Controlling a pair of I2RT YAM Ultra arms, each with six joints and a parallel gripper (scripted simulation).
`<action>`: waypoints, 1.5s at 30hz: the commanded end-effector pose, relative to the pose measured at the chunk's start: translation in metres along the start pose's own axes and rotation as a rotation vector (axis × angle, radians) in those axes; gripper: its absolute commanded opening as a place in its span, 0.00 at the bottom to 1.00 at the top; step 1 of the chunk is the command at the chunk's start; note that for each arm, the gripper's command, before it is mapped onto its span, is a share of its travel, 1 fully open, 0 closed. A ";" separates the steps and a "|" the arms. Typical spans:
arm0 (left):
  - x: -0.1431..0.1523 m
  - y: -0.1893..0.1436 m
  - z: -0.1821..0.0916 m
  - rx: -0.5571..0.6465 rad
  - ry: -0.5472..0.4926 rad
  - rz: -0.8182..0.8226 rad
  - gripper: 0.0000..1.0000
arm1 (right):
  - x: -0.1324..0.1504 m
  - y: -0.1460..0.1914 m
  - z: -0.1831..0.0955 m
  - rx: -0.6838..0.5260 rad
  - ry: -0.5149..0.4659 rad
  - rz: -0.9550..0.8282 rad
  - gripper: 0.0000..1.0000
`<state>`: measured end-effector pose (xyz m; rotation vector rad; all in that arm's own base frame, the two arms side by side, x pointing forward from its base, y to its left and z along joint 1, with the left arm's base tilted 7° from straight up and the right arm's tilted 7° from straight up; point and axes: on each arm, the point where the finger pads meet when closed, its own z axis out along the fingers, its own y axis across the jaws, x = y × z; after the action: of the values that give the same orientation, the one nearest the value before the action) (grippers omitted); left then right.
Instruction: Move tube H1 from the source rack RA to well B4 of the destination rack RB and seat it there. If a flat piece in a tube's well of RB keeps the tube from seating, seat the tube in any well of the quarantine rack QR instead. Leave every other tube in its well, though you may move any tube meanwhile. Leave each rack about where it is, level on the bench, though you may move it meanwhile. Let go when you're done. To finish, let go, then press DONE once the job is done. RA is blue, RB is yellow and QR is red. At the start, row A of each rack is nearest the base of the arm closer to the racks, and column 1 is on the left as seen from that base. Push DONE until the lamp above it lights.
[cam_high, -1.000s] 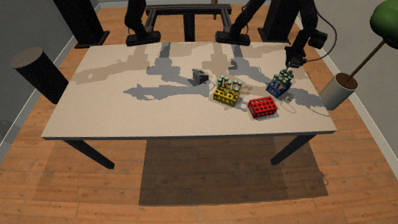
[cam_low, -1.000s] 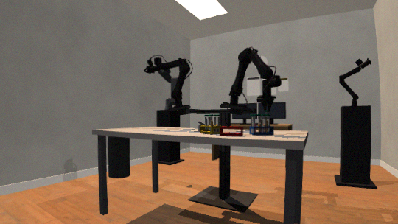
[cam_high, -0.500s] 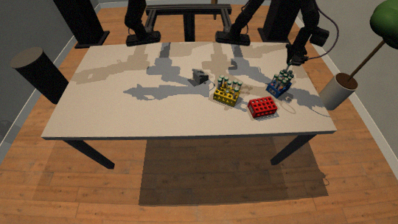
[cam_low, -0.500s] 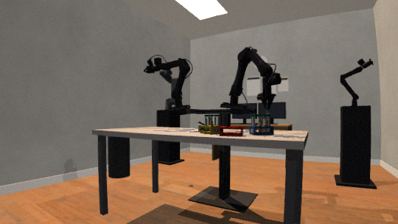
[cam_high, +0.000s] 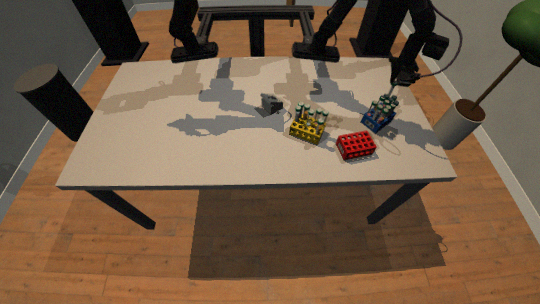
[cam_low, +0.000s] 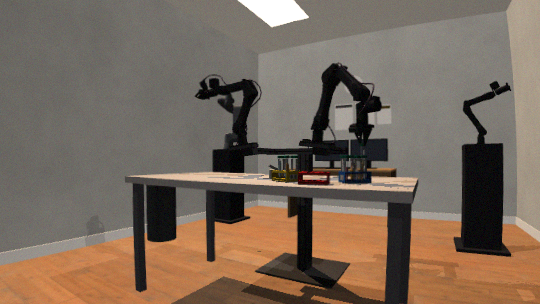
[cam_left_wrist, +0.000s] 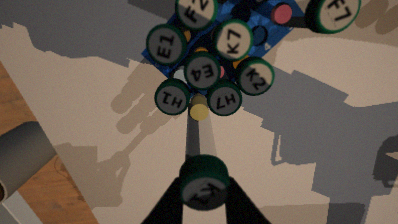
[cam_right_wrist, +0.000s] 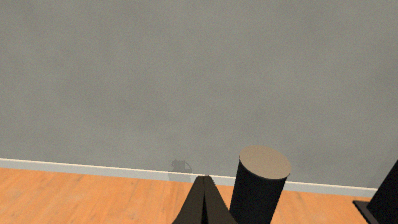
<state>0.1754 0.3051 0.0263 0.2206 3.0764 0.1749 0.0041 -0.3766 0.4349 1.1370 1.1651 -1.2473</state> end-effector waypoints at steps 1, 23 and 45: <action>-0.010 0.007 -0.022 -0.032 -0.036 0.005 0.00 | -0.021 -0.007 -0.011 0.023 -0.028 0.011 0.00; -0.006 0.008 -0.037 -0.033 -0.034 -0.003 0.00 | -0.021 -0.007 -0.011 0.023 -0.028 0.011 0.00; 0.008 -0.005 -0.023 -0.016 -0.026 -0.002 0.00 | -0.021 -0.007 -0.011 0.023 -0.028 0.011 0.00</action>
<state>0.1688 0.2991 0.0396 0.2164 3.0827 0.1605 0.0041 -0.3766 0.4349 1.1370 1.1651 -1.2473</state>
